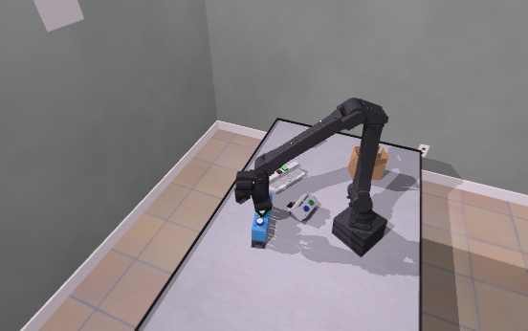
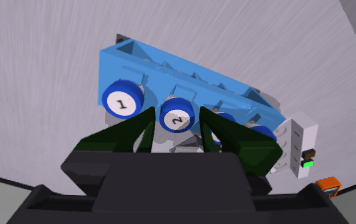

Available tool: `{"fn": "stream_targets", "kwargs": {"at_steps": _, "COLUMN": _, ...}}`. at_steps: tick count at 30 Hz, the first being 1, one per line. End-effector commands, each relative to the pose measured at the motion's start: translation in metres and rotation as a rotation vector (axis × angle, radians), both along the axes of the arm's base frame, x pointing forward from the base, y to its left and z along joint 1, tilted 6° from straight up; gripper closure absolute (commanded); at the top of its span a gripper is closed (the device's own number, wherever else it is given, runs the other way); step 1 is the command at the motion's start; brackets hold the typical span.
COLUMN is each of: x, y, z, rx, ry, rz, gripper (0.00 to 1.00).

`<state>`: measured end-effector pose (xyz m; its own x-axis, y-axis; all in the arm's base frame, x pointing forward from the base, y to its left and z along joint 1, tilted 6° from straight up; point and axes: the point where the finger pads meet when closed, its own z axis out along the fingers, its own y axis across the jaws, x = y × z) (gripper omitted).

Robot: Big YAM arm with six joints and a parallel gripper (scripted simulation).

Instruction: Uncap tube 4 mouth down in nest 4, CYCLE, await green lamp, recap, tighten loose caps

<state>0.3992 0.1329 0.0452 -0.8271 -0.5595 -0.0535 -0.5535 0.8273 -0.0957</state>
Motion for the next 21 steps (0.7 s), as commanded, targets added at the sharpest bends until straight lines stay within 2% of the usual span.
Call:
{"fn": "stream_targets", "kwargs": {"at_steps": 1, "x": 0.001, "y": -0.006, "z": -0.01, "rx": -0.001, "ry": 0.01, "rz": 0.002, "gripper": 0.51}}
{"fn": "stream_targets", "kwargs": {"at_steps": 10, "x": 0.0, "y": -0.007, "z": -0.011, "rx": -0.001, "ry": 0.01, "rz": 0.002, "gripper": 0.51}}
{"fn": "stream_targets", "kwargs": {"at_steps": 11, "x": 0.008, "y": 0.001, "z": 0.005, "rx": 0.009, "ry": -0.021, "rz": 0.003, "gripper": 1.0}}
{"fn": "stream_targets", "kwargs": {"at_steps": 21, "x": 0.008, "y": 0.001, "z": 0.005, "rx": 0.009, "ry": -0.021, "rz": 0.003, "gripper": 1.0}}
